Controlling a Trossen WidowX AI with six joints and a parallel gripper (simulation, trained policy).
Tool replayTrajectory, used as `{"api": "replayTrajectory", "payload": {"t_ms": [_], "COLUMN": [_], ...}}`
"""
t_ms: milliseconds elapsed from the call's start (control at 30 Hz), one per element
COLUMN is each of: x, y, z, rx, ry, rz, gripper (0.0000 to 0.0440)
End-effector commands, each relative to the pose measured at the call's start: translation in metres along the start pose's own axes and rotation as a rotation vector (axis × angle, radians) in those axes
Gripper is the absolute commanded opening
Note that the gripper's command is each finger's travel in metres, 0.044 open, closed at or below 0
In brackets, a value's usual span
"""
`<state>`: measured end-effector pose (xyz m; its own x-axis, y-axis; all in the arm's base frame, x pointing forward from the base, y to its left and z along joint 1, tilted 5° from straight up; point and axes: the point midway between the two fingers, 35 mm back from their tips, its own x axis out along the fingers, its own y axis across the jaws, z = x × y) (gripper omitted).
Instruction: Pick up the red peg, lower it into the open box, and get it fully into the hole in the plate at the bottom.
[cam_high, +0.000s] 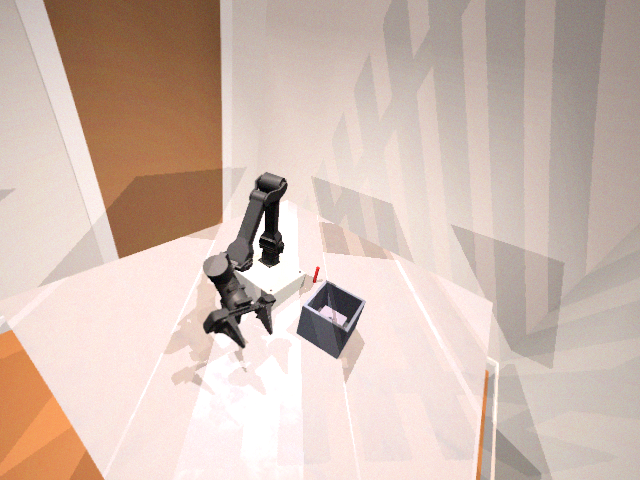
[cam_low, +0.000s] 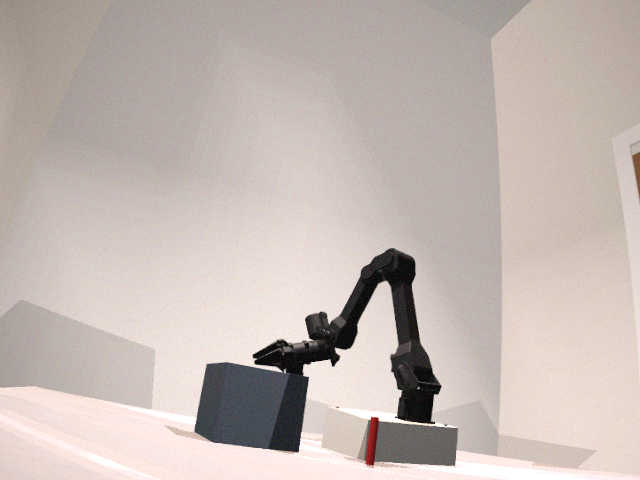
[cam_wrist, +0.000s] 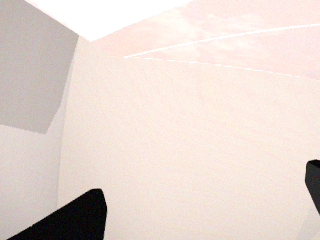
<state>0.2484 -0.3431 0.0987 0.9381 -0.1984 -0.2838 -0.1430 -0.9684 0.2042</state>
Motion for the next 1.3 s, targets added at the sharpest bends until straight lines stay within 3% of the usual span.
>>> {"api": "replayTrajectory", "payload": {"t_ms": [0, 33, 233, 567, 933, 1267], "x": [0.001, 0.003, 0.024, 0.073, 0.107, 0.114], "y": [0.0, -0.001, -0.013, -0.056, -0.128, -0.211], "z": [0.001, 0.002, -0.009, -0.066, -0.133, -0.181], "rx": [0.002, 0.004, 0.008, -0.079, -0.208, -0.327], "ry": [-0.007, -0.013, -0.04, -0.042, -0.022, 0.003], "rz": [-0.001, -0.005, -0.066, -0.212, -0.385, -0.543], "gripper": [0.0423, 0.0439, 0.044, 0.044, 0.044, 0.044]}}
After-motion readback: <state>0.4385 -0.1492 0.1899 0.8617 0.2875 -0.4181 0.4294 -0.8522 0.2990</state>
